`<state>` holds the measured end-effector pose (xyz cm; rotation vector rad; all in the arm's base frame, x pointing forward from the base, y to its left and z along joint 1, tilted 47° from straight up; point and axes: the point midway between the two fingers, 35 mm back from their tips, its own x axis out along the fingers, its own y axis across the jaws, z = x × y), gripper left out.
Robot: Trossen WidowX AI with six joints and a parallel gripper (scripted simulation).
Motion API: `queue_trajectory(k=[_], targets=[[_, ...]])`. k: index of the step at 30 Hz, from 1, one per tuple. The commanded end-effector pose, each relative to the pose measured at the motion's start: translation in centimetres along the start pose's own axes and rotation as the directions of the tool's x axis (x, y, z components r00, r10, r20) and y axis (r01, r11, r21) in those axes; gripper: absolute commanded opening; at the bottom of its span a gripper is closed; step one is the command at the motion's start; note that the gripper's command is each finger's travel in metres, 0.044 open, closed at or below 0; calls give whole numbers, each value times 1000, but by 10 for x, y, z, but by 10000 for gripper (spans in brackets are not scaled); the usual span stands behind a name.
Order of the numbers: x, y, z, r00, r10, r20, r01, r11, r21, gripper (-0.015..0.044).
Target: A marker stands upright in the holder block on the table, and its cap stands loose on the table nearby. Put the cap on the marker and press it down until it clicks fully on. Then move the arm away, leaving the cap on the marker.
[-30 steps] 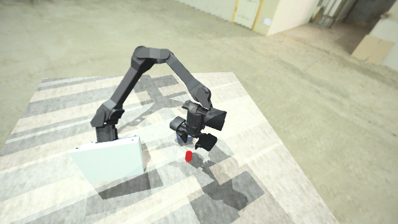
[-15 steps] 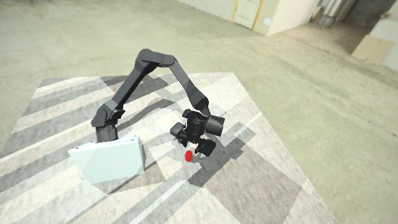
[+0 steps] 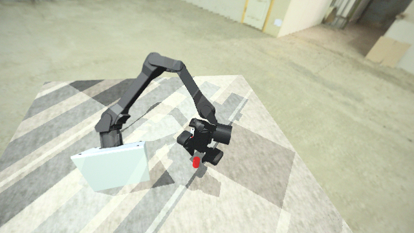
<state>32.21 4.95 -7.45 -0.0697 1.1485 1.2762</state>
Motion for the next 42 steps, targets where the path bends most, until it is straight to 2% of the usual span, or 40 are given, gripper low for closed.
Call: queue_trajectory(k=[1, 26, 30, 39, 42], targets=[[10, 2, 0, 1000, 9, 1, -9, 1000, 8, 247], [44, 4, -1, 1000, 11, 3, -11, 1000, 8, 247], [44, 4, -1, 1000, 11, 3, -11, 1000, 8, 142], [44, 4, -1, 1000, 11, 3, -11, 1000, 8, 82], [39, 3, -1, 1000, 10, 2, -10, 1000, 8, 3]])
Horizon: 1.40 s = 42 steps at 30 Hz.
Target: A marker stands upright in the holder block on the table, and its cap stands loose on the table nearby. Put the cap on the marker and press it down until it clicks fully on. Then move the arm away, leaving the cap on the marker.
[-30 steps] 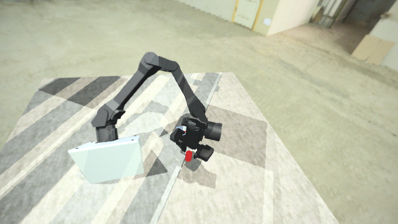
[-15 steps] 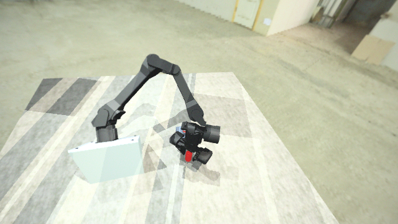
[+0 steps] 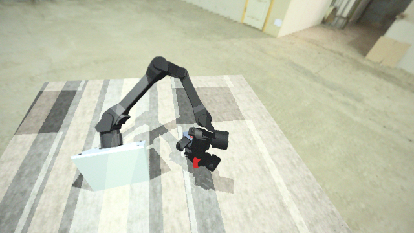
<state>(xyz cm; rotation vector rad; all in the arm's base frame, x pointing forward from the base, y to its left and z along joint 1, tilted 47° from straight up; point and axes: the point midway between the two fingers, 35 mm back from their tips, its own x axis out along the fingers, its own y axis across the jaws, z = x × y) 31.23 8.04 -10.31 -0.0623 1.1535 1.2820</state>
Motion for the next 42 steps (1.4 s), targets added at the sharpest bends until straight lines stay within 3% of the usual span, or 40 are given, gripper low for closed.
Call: queue_trajectory(k=[1, 21, 42], targets=[[-7, -1, 1, 1000, 1, 3, -1, 1000, 4, 0], [-60, 0, 0, 1000, 0, 2, 0, 1000, 4, 0], [-98, 51, 62, 1000, 0, 2, 0, 1000, 5, 0]])
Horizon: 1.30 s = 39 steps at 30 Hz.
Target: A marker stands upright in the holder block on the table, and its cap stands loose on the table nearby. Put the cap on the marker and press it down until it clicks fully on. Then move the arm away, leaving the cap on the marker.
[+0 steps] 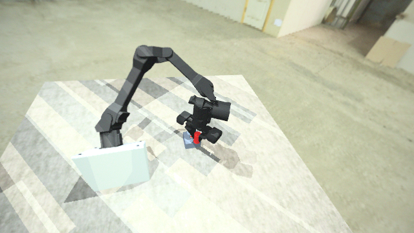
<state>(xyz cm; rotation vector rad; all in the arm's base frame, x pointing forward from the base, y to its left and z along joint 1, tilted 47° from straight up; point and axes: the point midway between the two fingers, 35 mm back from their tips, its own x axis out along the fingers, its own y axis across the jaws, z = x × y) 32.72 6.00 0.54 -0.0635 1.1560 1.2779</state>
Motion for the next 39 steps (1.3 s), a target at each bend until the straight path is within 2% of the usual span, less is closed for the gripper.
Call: queue_trajectory(k=[1, 16, 39], targets=[[-8, 14, 15, 1000, 3, 4, -3, 1000, 2, 0], [-27, 52, 43, 1000, 6, 5, -6, 1000, 2, 0], [1, 51, 44, 1000, 6, 5, -6, 1000, 2, 0]])
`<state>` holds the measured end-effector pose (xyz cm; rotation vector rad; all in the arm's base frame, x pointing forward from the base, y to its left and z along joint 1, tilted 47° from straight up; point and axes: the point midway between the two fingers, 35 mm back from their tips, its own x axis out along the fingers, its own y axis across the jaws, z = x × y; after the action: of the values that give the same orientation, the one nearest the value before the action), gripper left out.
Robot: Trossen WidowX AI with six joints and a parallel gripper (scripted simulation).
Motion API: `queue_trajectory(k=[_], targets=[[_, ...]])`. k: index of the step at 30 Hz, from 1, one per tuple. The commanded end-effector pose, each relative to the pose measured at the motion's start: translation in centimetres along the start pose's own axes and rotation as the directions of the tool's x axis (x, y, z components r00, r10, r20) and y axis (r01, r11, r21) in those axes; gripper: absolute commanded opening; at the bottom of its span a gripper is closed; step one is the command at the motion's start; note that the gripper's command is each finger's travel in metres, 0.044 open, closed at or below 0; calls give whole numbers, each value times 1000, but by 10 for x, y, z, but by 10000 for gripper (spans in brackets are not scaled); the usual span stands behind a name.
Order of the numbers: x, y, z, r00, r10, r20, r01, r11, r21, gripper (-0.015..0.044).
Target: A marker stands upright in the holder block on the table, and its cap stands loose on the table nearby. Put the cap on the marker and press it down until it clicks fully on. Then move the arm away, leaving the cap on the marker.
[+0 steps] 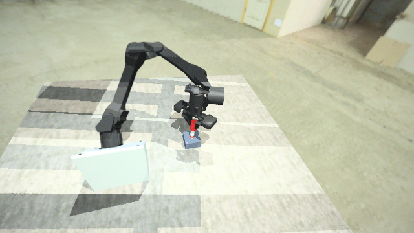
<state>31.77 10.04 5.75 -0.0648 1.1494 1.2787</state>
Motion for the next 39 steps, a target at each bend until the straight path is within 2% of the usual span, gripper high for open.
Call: queue_trajectory(k=[1, 18, 32, 39], targets=[[9, 1, 0, 1000, 7, 1, -7, 1000, 7, 0], [36, 3, 0, 1000, 9, 3, -9, 1000, 6, 0], [37, 3, 0, 1000, 9, 3, -9, 1000, 6, 0], [36, 2, 0, 1000, 6, 0, -6, 1000, 0, 184]])
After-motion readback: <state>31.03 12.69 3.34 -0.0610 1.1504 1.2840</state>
